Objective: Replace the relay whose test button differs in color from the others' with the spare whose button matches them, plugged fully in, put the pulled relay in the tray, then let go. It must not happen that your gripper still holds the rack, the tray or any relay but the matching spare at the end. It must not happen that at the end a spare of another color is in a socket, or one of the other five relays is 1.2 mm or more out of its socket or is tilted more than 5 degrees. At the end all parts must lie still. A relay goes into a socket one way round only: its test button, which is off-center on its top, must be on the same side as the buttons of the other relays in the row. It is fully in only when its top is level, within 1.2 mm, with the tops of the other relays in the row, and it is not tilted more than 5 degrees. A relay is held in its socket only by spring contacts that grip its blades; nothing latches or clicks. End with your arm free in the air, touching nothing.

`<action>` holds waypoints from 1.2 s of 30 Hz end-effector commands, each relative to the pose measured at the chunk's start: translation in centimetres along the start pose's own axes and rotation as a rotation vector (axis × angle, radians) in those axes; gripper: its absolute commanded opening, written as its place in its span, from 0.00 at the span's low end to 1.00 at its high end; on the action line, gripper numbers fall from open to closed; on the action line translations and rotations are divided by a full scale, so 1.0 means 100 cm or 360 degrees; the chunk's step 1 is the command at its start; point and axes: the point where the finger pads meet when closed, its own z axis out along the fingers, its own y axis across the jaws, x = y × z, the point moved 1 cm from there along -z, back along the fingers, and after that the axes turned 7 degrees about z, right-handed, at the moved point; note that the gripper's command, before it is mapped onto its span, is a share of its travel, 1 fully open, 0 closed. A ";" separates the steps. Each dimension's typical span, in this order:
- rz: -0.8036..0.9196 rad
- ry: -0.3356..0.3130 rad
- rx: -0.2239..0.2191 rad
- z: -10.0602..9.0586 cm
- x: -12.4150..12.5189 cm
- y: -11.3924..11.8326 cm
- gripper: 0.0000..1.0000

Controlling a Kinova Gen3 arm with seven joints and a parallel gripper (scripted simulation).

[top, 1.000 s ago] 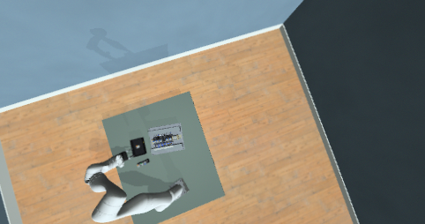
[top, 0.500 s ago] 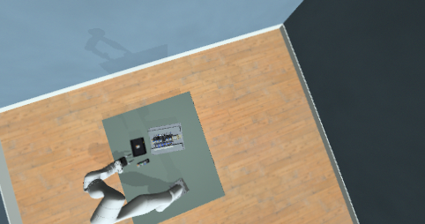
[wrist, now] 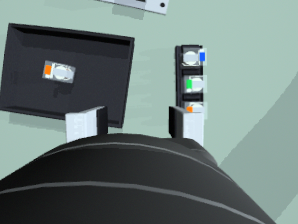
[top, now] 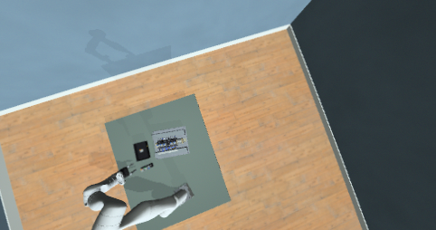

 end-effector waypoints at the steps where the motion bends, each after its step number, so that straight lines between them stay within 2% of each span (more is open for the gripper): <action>1: -0.0029 -0.0008 0.0002 -0.004 -0.007 0.013 1.00; 6: -0.0034 -0.0009 0.0002 -0.007 -0.014 0.031 1.00; 9: -0.0017 -0.0006 0.0003 -0.006 -0.013 0.030 1.00; 23: -0.0034 -0.0009 0.0002 -0.015 -0.034 0.080 1.00; 26: -0.0014 -0.0007 0.0006 -0.015 -0.031 0.076 1.00; 36: -0.0028 -0.0009 0.0003 -0.015 -0.036 0.084 1.00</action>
